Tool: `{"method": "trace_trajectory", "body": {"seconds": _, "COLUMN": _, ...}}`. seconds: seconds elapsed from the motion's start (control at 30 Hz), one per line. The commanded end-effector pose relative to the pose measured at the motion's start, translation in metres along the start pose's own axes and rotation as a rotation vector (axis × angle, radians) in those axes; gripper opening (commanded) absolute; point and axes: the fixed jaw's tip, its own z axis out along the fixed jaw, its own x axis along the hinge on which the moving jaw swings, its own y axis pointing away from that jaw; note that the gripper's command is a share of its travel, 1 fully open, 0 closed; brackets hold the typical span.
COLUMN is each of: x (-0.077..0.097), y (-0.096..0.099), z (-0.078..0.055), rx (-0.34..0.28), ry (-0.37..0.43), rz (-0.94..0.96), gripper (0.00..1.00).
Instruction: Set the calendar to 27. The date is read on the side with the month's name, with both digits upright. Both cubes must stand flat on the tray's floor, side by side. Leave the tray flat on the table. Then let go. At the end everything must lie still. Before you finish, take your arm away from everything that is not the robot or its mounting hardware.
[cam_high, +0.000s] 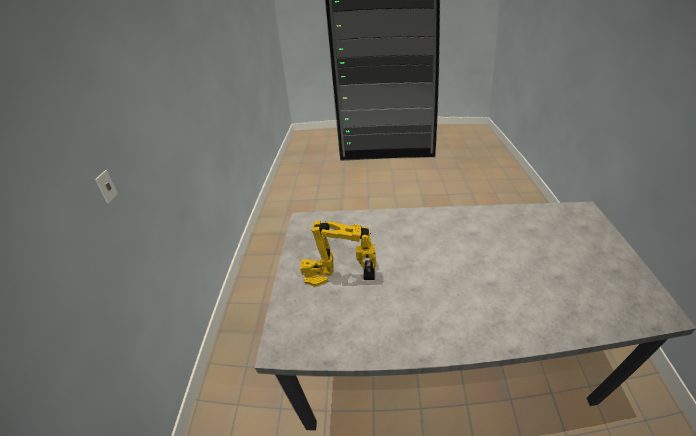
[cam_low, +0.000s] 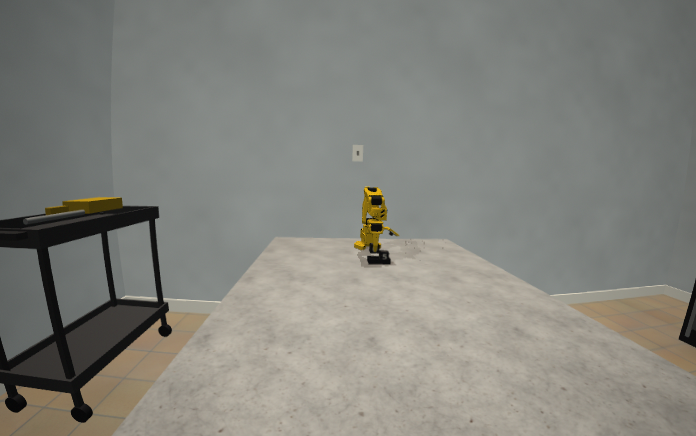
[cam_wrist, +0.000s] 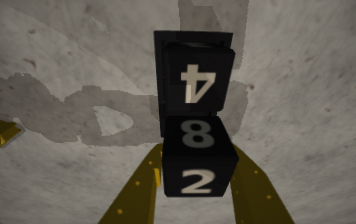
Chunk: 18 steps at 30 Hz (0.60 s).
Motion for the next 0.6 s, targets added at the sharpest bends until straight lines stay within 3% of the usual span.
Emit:
{"method": "trace_trajectory", "body": {"seconds": 0.0, "x": 0.0013, "y": -0.0034, "z": -0.0012, "rx": 0.032, "ry": 0.0, "rz": 0.016, "gripper": 0.0}}
{"method": "trace_trajectory", "body": {"seconds": 0.57, "x": 0.0012, "y": -0.0031, "z": 0.0049, "rx": 0.032, "ry": 0.0, "rz": 0.015, "gripper": 0.0}}
